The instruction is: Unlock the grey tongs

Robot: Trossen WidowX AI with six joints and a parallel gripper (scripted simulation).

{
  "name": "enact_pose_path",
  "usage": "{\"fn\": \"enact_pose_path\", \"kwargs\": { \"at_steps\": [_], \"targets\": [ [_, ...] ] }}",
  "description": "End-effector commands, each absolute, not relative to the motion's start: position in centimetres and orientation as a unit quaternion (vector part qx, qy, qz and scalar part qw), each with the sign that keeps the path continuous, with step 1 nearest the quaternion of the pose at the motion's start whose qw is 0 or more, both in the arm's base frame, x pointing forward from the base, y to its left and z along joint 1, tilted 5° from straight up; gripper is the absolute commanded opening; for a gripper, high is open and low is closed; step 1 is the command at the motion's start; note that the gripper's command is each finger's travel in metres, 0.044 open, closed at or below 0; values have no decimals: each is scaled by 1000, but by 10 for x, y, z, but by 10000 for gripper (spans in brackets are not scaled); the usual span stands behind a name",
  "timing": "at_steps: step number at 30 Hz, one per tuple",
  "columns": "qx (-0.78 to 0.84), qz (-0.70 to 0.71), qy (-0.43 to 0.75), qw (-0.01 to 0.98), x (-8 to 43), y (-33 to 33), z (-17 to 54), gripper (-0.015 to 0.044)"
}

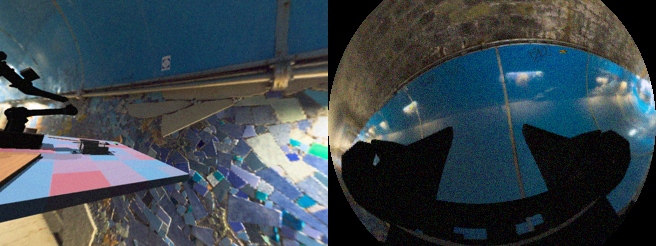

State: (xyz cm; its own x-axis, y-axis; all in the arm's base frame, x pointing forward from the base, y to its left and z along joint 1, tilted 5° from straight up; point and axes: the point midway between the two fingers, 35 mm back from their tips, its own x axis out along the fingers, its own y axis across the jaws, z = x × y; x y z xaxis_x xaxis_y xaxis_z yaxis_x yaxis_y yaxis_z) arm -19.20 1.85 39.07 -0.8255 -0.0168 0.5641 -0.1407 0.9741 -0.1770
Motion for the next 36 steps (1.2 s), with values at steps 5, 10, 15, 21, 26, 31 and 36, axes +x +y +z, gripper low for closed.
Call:
{"fn": "enact_pose_path", "kwargs": {
  "at_steps": [5, 10, 15, 21, 26, 31, 36],
  "targets": [
    [-9, 150, -951, 271, -203, 46, 389, 269],
    [-116, 242, -932, 244, -213, 106, 384, 260],
    [-229, 333, -883, 239, -205, 171, 373, 260],
    [-357, 427, -787, 266, -171, 246, 357, 260],
    [-446, 493, -681, 307, -126, 299, 339, 260],
    [-509, 524, -586, 350, -75, 332, 323, 260],
    [-560, 553, -448, 423, -5, 356, 303, 260]
  ]
}}
